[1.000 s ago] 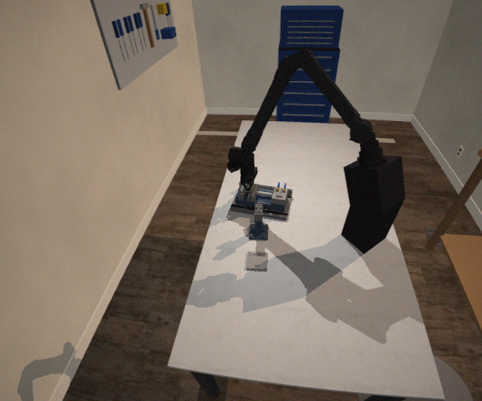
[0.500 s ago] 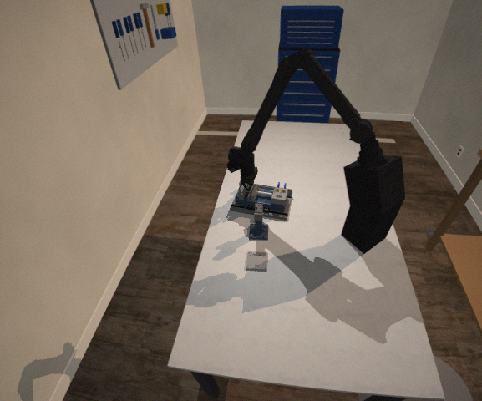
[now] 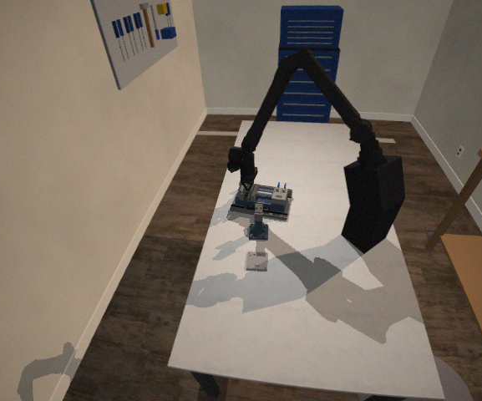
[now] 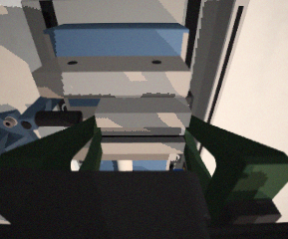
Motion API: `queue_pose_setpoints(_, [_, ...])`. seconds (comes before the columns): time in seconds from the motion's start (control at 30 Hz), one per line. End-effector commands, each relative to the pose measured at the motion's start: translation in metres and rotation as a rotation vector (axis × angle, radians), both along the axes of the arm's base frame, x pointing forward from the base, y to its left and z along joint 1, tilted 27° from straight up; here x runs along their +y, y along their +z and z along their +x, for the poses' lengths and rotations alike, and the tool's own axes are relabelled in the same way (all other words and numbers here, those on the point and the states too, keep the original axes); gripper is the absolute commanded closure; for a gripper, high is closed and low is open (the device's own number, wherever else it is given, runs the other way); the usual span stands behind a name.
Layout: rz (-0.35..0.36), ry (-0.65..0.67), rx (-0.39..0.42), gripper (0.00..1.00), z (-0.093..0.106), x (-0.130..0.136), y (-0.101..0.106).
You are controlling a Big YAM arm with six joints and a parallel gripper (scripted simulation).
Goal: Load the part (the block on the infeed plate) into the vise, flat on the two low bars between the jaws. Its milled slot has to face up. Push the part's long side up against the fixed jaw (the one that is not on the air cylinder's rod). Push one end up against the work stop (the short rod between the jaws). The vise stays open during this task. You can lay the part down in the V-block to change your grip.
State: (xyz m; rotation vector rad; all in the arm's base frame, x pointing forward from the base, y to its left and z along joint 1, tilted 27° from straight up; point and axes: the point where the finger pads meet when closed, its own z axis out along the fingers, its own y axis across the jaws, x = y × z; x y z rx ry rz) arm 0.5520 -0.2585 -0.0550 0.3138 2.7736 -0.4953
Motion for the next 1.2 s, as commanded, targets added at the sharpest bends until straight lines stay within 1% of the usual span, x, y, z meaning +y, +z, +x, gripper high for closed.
queue_pose_setpoints(0.0, [-0.003,0.006,-0.021,1.0,0.0116,0.0041,-0.0007])
queue_pose_setpoints(0.4, [-0.003,0.006,-0.021,1.0,0.0116,0.0041,-0.0007])
queue_pose_setpoints(0.43, [-0.003,0.006,-0.021,0.26,0.0116,0.0041,-0.0007])
queue_pose_setpoints(1.17, [-0.003,0.005,-0.021,0.26,0.0113,0.0035,-0.0007])
